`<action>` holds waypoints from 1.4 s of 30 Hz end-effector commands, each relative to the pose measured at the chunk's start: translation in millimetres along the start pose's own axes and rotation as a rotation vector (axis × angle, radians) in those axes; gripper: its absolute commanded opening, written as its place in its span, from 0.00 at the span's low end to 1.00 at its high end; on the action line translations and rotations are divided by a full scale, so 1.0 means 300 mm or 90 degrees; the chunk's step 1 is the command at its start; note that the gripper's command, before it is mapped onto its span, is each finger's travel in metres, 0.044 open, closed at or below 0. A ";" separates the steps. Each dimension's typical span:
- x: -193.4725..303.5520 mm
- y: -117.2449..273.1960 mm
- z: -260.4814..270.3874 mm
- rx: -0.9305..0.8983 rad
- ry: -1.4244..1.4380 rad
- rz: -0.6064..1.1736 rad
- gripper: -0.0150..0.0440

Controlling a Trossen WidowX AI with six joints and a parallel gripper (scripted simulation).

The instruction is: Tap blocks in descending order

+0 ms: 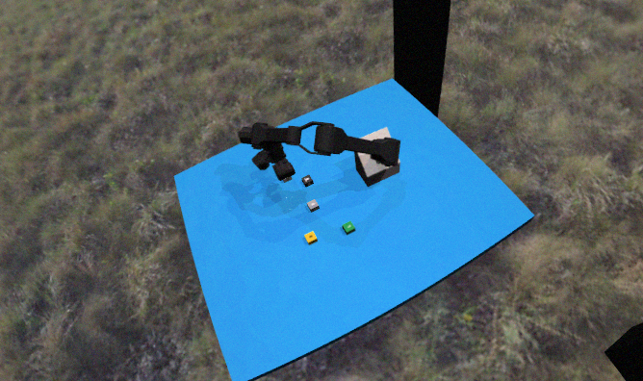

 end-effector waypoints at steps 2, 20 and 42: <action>-0.008 0.078 -0.001 0.004 -0.001 0.005 0.29; -0.017 0.330 0.399 0.016 0.000 0.004 0.29; 0.330 0.277 1.030 -0.005 0.001 0.007 0.29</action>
Point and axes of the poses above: the point midway between the two fingers, 35 mm back from their tips, its own y axis back along the fingers, its own z axis across the jaws, x = y × z, the point moved 2 cm from there along y, back along the fingers
